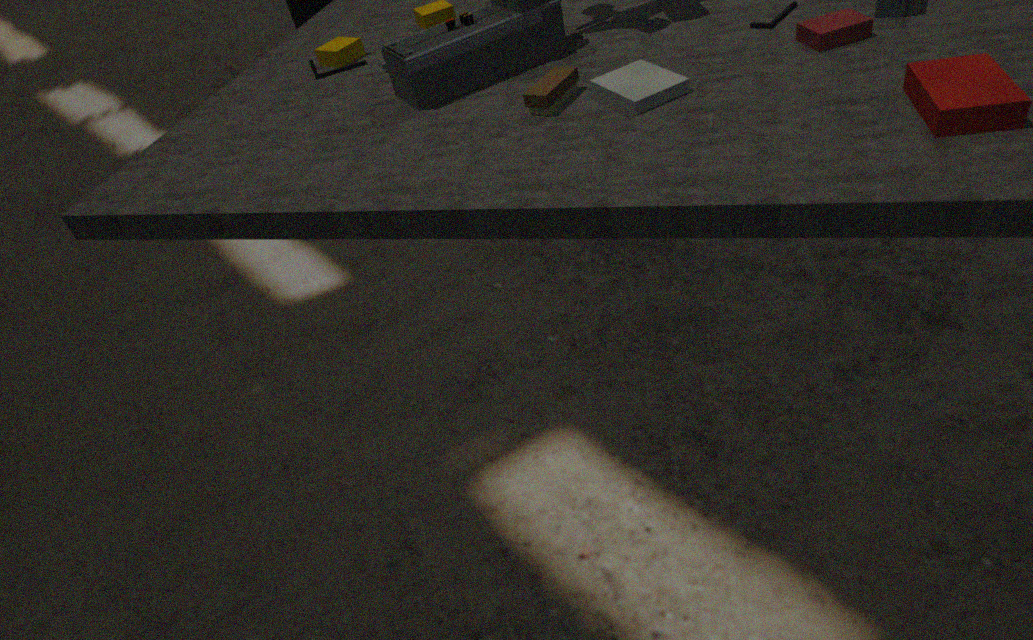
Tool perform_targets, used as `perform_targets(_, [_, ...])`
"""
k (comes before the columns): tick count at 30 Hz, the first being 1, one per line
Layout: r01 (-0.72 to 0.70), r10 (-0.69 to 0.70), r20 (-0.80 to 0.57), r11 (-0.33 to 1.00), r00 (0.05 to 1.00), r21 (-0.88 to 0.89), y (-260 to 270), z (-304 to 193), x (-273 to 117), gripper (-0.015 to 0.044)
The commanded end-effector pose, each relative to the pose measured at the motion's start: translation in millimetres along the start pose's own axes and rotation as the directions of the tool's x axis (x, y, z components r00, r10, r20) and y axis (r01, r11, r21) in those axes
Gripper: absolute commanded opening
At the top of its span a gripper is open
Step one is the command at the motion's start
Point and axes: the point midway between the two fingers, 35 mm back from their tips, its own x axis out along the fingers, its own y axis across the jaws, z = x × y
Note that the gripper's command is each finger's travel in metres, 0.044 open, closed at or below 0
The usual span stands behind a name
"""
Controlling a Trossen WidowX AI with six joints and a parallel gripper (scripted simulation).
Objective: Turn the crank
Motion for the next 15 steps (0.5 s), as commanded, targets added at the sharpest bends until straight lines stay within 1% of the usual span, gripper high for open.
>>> perform_targets(1, [0.005, -0.005, 0.002, 1.000, 1.000, 0.004, -1.1, -0.9, 0.8, 0.0020])
perform_targets(2, [0.005, -0.005, 0.002, 1.000, 1.000, 0.004, -1.1, -0.9, 0.8, 0.0000])
perform_targets(15, [0.005, -0.005, 0.002, 1.000, 1.000, 0.004, 2.4, 1.4, -1.4, 0.0000])
